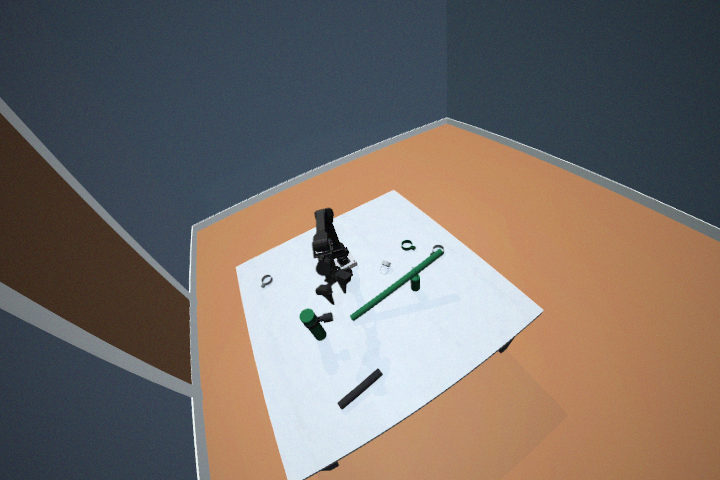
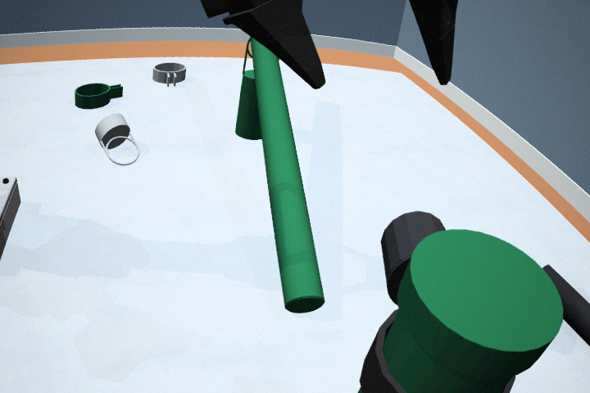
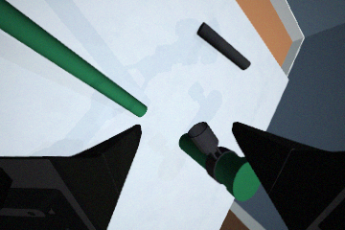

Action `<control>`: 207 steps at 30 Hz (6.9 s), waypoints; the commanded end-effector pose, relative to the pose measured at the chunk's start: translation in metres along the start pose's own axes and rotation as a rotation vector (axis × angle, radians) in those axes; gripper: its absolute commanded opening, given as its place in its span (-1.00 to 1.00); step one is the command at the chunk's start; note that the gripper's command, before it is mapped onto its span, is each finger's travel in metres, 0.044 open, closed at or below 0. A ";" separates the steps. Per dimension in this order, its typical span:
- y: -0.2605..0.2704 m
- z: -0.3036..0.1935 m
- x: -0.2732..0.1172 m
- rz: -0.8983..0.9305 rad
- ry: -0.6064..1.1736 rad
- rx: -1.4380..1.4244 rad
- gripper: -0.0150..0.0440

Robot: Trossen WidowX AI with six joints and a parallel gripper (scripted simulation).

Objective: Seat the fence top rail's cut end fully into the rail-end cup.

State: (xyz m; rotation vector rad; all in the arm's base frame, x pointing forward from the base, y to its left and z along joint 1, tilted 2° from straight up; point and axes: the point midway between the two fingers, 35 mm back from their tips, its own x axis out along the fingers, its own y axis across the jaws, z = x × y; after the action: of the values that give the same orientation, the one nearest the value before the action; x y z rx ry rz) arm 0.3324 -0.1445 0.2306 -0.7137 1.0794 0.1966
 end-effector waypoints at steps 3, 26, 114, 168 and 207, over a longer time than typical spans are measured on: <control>-0.044 -0.046 0.012 -0.029 0.030 -0.568 1.00; -0.031 -0.055 0.041 -0.029 0.030 -0.568 1.00; -0.025 -0.062 0.105 -0.011 -0.029 -0.677 -0.49; -0.016 -0.070 0.098 0.015 -0.103 -0.812 -0.49; 0.010 -0.001 0.040 0.045 -0.094 -0.395 1.00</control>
State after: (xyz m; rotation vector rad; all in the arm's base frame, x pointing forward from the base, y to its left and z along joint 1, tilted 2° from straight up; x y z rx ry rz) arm 0.3412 -0.1618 0.1718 -1.1882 0.9463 0.6104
